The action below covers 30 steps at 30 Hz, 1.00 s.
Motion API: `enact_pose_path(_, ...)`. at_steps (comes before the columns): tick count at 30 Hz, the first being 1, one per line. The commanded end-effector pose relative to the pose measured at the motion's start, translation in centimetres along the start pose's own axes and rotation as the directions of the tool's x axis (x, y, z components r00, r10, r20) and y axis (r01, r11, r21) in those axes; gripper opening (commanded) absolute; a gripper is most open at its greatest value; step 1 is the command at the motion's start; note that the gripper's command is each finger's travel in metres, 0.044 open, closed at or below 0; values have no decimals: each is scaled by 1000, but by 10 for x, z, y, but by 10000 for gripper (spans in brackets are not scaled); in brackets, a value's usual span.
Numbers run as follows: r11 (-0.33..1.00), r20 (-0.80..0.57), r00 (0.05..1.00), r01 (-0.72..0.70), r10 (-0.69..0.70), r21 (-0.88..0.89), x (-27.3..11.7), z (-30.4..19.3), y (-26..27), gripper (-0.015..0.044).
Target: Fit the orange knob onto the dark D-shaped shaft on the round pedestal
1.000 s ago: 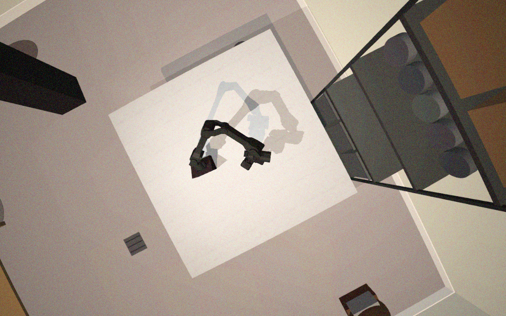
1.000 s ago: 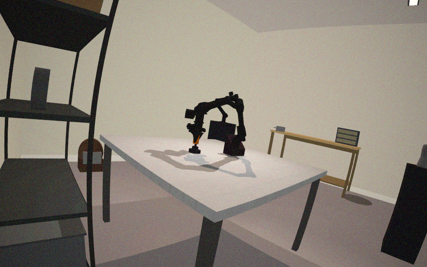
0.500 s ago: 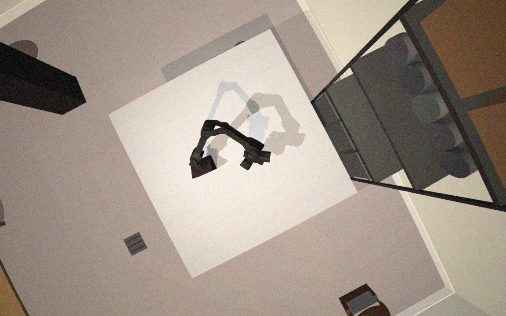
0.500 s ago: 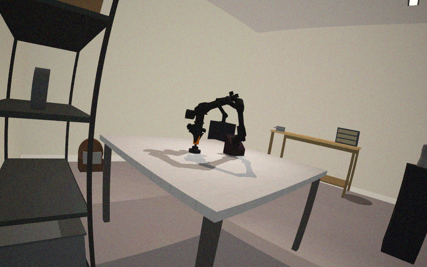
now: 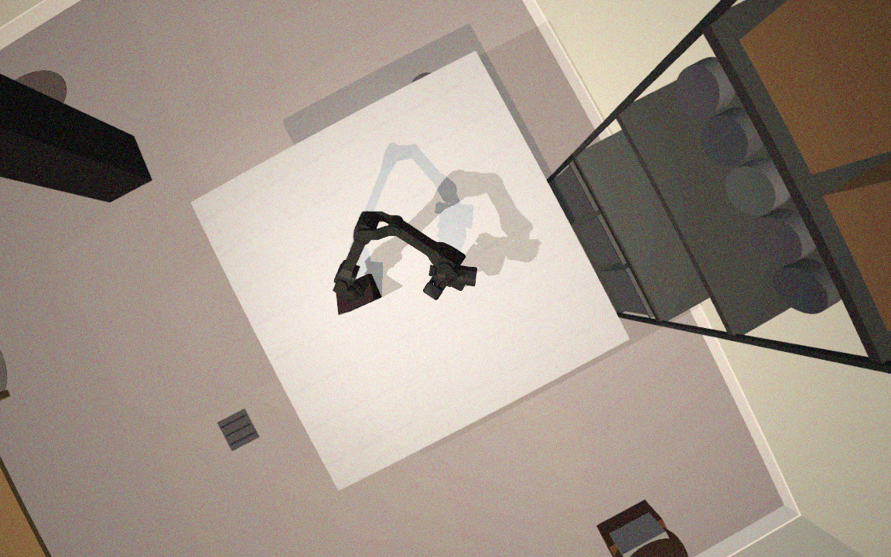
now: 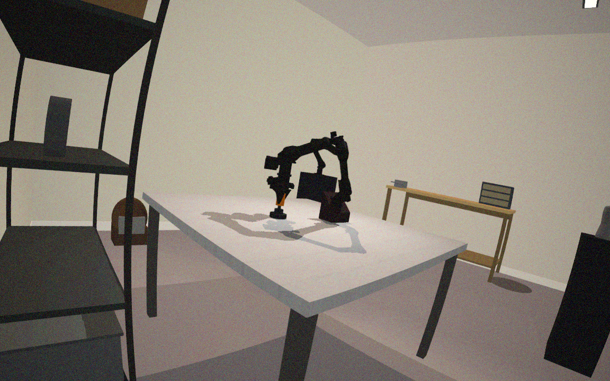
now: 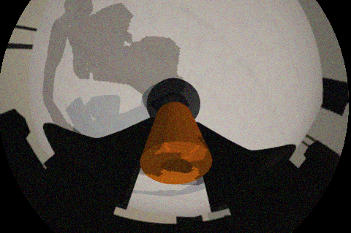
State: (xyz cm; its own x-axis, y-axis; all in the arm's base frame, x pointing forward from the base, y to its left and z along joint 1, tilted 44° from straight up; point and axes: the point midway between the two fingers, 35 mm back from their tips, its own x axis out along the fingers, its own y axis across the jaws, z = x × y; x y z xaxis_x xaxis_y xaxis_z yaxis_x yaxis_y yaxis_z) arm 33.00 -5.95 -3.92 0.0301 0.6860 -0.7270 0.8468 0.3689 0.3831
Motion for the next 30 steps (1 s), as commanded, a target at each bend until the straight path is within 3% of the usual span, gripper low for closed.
enact_pose_path(1, 1000, 5, 1000, -4, 3, 24, -4, 2, 2, 0)
enact_pose_path(7, 978, 5, 1000, -4, 3, 206, -3, 3, 1, 0)
enact_pose_path(30, 978, 5, 1000, -4, 3, 206, 2, 1, 1, 0)
